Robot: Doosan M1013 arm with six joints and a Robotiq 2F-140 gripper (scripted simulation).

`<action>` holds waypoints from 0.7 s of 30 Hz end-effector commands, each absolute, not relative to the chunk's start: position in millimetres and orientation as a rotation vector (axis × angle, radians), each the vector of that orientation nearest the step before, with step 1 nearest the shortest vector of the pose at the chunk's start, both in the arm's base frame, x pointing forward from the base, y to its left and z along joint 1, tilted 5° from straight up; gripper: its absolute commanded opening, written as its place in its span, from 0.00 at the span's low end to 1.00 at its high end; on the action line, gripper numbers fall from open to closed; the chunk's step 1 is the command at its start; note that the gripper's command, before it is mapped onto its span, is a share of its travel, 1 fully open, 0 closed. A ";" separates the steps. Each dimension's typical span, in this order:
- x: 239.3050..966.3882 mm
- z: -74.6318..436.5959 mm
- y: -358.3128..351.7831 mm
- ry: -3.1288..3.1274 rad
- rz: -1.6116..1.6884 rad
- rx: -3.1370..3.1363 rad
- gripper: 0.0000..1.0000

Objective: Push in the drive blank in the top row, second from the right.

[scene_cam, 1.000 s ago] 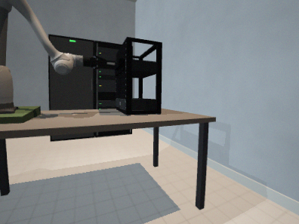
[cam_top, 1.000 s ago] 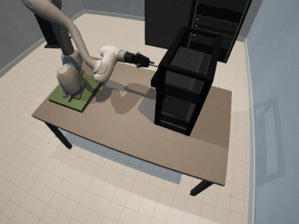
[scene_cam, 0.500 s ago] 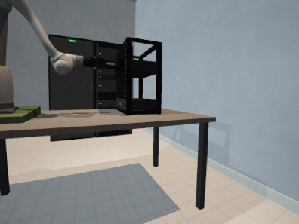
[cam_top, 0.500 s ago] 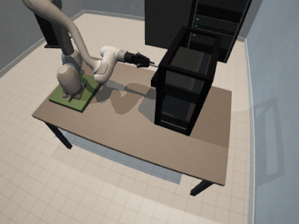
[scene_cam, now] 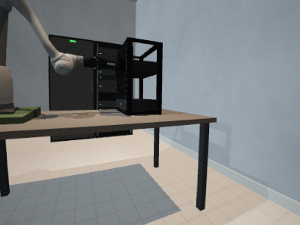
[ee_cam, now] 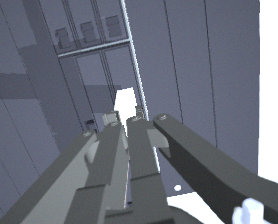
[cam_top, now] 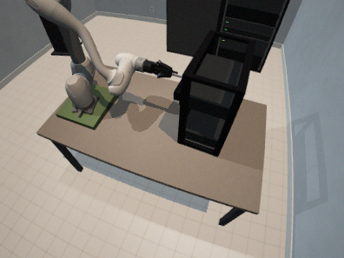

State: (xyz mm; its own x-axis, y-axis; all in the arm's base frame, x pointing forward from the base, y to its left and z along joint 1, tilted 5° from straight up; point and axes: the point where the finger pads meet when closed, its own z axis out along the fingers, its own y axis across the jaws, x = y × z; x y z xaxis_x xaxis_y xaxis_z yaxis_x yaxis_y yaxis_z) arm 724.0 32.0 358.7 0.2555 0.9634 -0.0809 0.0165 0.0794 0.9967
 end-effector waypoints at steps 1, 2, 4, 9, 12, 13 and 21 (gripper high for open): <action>725.9 358.6 32.4 1.059 0.958 1.264 0.00; 725.9 358.6 32.4 1.059 0.958 1.264 0.00; 725.9 358.6 32.4 1.059 0.958 1.264 0.00; 725.9 358.6 32.4 1.059 0.958 1.264 0.00; 725.9 358.6 32.4 1.059 0.958 1.264 0.00; 725.9 358.6 32.4 1.059 0.958 1.264 0.00; 731.5 359.0 30.9 1.059 0.958 1.264 0.00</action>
